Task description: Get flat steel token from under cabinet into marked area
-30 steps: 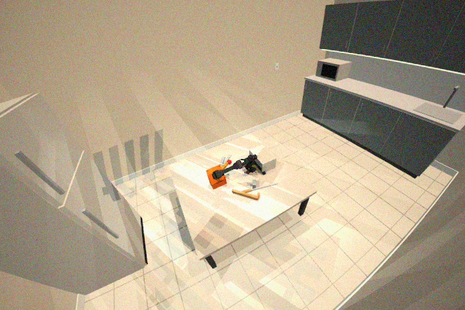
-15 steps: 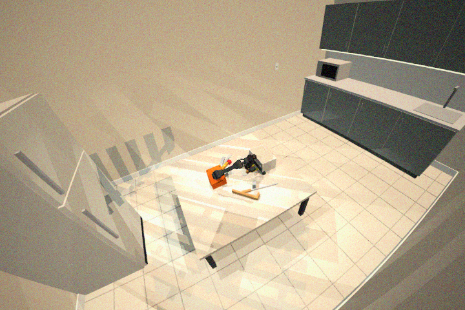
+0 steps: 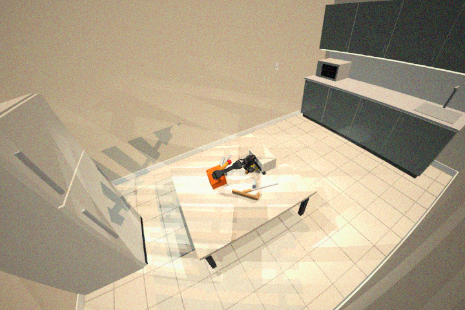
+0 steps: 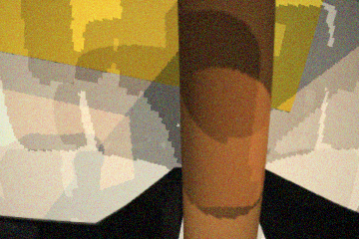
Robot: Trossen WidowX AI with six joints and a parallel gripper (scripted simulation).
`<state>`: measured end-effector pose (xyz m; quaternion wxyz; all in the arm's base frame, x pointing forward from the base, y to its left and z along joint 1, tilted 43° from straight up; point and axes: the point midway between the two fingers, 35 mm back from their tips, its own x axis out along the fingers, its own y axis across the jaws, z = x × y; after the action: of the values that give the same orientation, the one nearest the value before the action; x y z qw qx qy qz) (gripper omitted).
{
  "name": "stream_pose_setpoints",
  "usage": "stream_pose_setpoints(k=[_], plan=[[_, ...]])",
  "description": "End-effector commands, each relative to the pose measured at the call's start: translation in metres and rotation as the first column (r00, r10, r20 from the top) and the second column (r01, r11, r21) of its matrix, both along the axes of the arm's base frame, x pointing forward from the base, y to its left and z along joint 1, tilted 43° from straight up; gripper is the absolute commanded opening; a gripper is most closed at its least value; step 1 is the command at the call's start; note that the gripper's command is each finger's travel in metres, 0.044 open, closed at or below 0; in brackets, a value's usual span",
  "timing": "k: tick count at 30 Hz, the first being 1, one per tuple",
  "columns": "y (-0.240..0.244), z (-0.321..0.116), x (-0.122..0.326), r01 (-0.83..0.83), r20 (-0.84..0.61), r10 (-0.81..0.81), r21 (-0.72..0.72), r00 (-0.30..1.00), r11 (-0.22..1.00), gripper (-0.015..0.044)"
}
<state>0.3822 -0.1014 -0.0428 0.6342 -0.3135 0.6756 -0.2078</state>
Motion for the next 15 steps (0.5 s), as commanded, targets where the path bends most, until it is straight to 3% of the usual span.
stream_pose_setpoints(k=[1,15], plan=[[-0.001,-0.001,-0.006,-0.001,-0.007,0.001,0.000,1.000,1.000,0.0000],[-0.003,0.001,-0.018,-0.001,-0.008,0.001,0.000,1.000,1.000,0.0000]])
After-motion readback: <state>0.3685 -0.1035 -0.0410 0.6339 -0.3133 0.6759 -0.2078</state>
